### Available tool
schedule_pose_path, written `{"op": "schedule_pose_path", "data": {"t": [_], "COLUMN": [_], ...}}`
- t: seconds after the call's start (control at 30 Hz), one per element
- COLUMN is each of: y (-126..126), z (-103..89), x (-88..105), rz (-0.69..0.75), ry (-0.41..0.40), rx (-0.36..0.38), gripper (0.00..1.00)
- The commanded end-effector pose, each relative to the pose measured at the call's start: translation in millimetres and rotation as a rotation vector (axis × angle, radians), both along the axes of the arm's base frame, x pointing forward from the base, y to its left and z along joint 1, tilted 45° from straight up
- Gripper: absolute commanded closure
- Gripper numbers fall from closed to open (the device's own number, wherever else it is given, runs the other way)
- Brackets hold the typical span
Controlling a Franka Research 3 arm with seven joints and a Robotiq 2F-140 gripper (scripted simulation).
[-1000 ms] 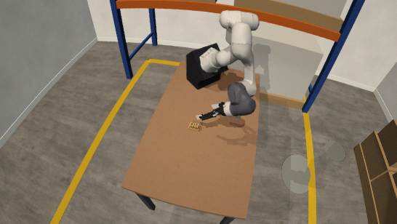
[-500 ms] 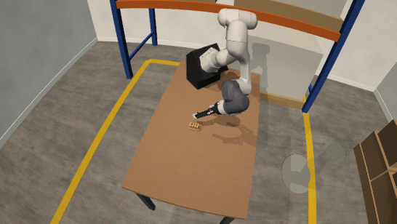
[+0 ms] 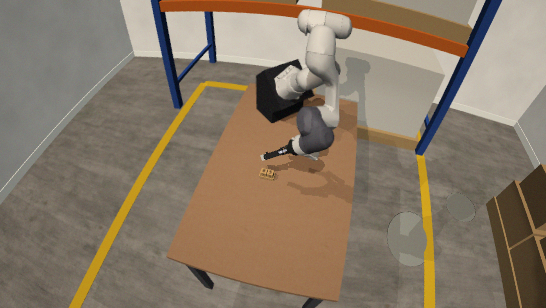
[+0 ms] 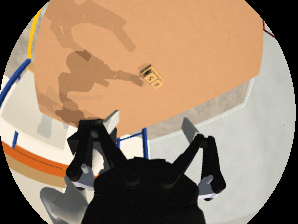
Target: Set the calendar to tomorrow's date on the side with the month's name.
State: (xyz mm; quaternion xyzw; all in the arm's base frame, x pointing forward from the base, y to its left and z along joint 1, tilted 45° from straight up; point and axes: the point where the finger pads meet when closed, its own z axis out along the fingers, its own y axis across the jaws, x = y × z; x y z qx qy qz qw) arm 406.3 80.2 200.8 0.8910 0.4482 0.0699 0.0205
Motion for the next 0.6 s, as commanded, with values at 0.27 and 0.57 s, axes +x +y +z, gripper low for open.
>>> {"op": "schedule_pose_path", "data": {"t": [0.27,0.57], "y": [-5,-5], "z": [-10.6,-10.6], "x": [5.6,5.6], "rz": [-0.096,-0.096], "ry": [-0.005,-0.005], "rx": [0.099,0.099], "gripper": [0.0,0.0]}}
